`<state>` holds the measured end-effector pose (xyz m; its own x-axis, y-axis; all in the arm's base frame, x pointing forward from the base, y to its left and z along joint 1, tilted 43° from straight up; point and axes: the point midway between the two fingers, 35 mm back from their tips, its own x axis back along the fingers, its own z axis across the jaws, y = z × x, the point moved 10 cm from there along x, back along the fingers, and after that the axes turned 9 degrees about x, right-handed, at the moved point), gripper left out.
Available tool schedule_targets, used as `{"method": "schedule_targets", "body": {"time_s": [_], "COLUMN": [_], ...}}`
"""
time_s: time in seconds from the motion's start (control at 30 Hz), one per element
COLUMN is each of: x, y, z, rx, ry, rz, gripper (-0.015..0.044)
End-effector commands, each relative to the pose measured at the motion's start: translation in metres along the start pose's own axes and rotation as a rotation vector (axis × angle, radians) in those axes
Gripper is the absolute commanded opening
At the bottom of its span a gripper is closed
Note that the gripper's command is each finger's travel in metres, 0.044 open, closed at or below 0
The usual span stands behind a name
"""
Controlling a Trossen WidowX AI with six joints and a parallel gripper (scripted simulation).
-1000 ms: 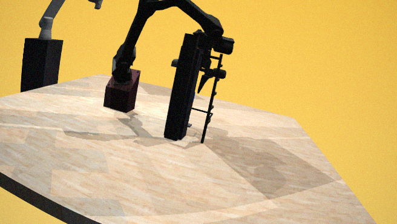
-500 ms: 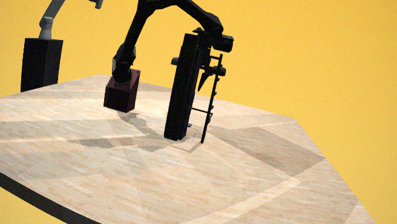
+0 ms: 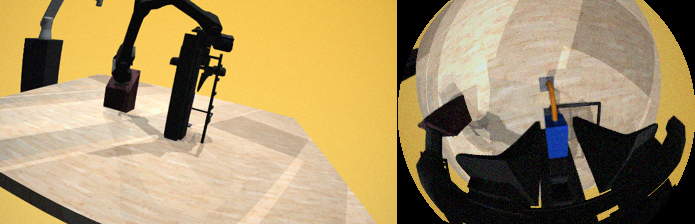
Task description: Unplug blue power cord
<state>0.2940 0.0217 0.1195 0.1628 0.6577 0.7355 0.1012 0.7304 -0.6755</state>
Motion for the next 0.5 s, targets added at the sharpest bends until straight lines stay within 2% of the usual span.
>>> {"method": "schedule_targets", "body": {"time_s": [0.0,0.47], "x": [0.002,0.001], "y": [-0.009,-0.022], "z": [0.002,0.005], "rx": [-0.002,-0.002], "ry": [-0.006,-0.006], "rz": [0.001,0.002], "gripper": [0.0160,0.0160]}}
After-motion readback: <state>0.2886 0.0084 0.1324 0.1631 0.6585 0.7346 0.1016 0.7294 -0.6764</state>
